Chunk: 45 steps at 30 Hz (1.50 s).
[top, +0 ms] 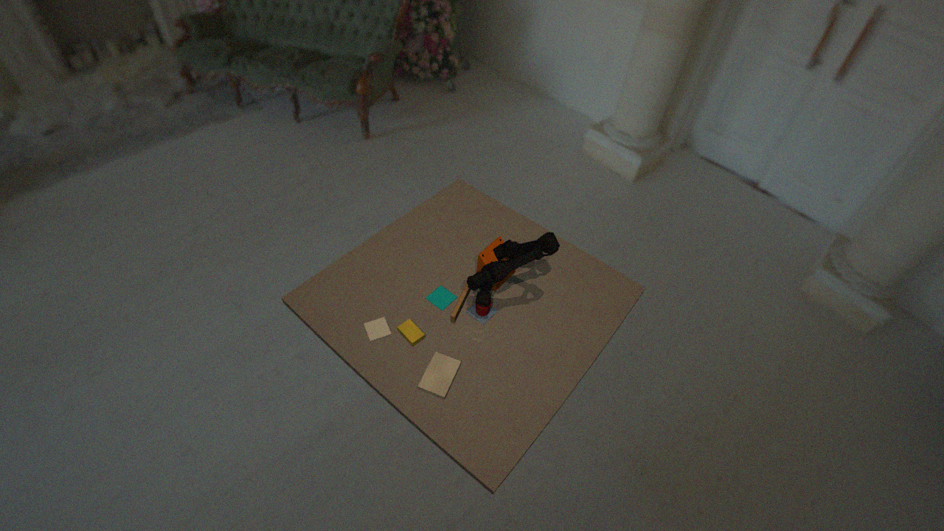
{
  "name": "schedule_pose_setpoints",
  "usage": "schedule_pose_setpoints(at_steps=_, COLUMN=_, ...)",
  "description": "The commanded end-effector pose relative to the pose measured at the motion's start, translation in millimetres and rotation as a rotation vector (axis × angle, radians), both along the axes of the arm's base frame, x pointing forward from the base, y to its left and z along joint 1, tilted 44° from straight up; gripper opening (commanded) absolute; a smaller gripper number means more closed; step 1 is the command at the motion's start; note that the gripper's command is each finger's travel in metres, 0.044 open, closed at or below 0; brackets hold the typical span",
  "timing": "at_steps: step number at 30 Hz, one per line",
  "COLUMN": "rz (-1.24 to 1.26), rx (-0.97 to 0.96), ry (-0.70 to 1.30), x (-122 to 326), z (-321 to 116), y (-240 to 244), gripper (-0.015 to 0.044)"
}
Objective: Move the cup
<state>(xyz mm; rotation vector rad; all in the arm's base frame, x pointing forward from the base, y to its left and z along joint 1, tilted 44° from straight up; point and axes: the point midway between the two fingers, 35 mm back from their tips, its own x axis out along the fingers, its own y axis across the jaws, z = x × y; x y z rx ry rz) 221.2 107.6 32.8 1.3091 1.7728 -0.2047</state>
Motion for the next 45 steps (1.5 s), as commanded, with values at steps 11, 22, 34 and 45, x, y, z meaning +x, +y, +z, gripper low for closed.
schedule_pose_setpoints(at_steps=11, rz=-0.002, rx=0.008, ry=0.012, x=-4.9, z=-15.8, y=16.3, gripper=0.0148)
schedule_pose_setpoints(at_steps=22, rz=0.002, rx=0.006, ry=0.003, x=-4.0, z=-19.0, y=20.3, gripper=0.0069)
schedule_pose_setpoints(at_steps=34, rz=0.001, rx=0.005, ry=0.003, x=-3.3, z=-17.2, y=18.1, gripper=0.0000)
schedule_pose_setpoints(at_steps=45, rz=-0.001, rx=-0.001, ry=0.006, x=1.0, z=3.2, y=-5.3, gripper=0.0000)
